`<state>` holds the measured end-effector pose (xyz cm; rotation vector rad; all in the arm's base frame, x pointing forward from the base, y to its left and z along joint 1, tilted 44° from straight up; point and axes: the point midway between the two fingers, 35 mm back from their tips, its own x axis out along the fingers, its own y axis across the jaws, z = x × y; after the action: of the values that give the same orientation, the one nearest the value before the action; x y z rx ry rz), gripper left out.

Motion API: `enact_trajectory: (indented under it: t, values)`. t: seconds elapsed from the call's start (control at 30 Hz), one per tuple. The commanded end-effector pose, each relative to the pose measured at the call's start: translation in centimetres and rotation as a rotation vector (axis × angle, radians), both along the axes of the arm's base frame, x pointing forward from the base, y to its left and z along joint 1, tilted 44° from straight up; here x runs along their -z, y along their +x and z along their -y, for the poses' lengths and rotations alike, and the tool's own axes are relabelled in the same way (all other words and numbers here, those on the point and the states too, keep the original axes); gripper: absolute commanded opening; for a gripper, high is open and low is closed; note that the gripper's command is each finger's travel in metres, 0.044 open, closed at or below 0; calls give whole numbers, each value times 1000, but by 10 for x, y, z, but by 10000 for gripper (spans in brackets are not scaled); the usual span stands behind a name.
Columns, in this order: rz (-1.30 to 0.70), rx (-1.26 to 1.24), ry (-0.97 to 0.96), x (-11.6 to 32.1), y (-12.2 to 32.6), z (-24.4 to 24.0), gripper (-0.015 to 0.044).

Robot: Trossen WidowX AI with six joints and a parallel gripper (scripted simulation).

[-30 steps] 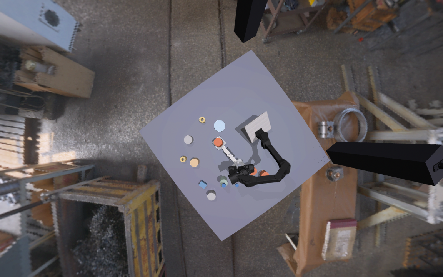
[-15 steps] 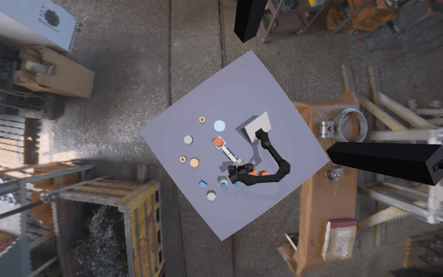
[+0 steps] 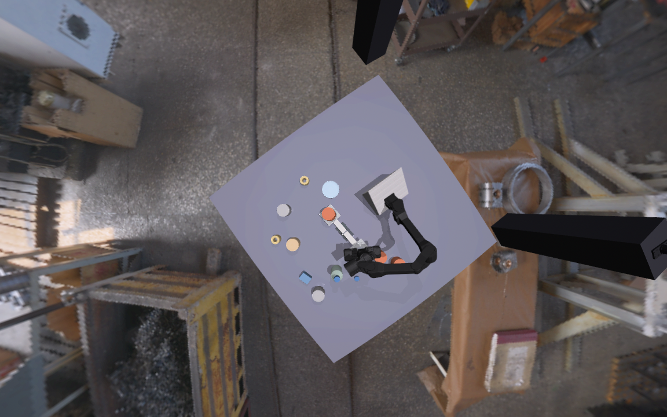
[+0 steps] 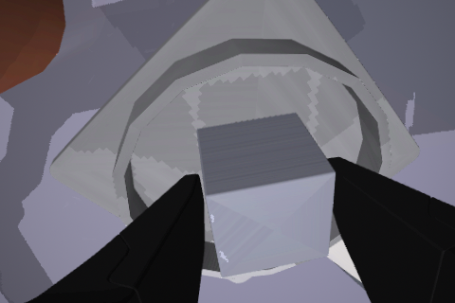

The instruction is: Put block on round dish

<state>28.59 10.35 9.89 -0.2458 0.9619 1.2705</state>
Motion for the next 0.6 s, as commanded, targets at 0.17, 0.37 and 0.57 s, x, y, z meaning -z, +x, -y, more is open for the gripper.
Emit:
enact_trajectory:
  t: [0.17, 0.37, 0.57]
  values:
    - [-10, 4, 5, 2, -1, -1, 82]
    - [-10, 5, 0, -14, 2, 16, 0]
    - [-10, 5, -3, -36, 4, 38, 0]
